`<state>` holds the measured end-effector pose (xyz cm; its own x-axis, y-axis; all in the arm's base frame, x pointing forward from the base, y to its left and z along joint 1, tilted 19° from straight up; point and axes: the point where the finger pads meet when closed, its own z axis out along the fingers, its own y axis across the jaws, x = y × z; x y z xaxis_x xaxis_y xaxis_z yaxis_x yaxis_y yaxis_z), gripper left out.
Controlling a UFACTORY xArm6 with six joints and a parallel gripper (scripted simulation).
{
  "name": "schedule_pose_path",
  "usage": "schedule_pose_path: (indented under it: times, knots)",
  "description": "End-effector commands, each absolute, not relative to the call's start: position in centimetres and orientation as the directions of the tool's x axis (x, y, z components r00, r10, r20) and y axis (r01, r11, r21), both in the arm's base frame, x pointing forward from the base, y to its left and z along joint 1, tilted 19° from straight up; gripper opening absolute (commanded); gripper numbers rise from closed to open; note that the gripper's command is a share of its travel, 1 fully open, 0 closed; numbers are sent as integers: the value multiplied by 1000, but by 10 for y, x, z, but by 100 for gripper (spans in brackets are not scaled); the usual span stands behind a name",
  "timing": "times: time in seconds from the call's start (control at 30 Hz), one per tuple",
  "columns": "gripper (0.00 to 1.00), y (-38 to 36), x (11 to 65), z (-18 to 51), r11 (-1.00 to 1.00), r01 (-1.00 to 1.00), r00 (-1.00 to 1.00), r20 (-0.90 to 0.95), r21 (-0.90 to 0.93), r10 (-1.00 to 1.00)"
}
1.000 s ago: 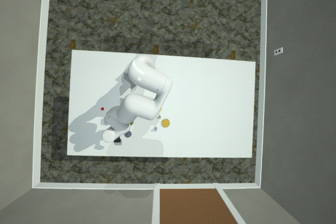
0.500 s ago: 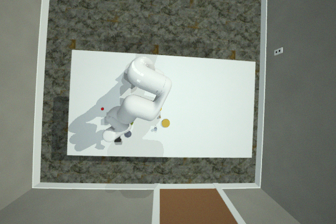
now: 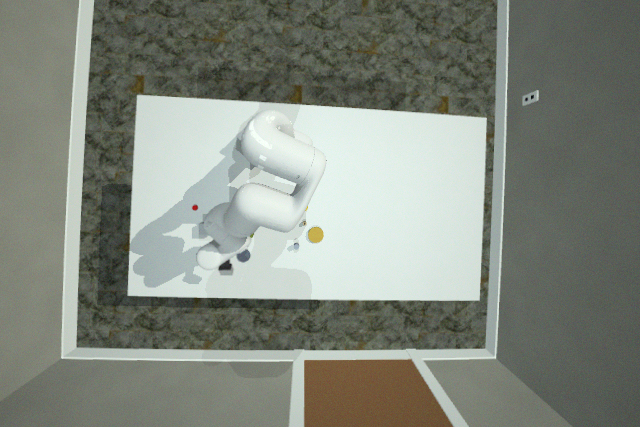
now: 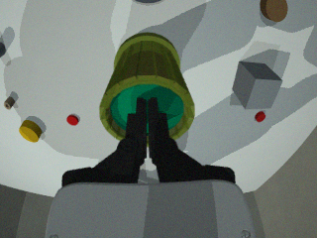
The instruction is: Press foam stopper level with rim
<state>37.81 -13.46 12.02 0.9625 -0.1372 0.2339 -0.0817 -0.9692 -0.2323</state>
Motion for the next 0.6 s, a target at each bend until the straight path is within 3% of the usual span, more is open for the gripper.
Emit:
schedule_pose_path:
  times: [0.0, 0.57]
  knots:
    - [0, -135, 380, 119, -969, -81, 962, 236, -231, -137]
    - [0, -133, 381, 113, -969, -81, 962, 236, -231, -137]
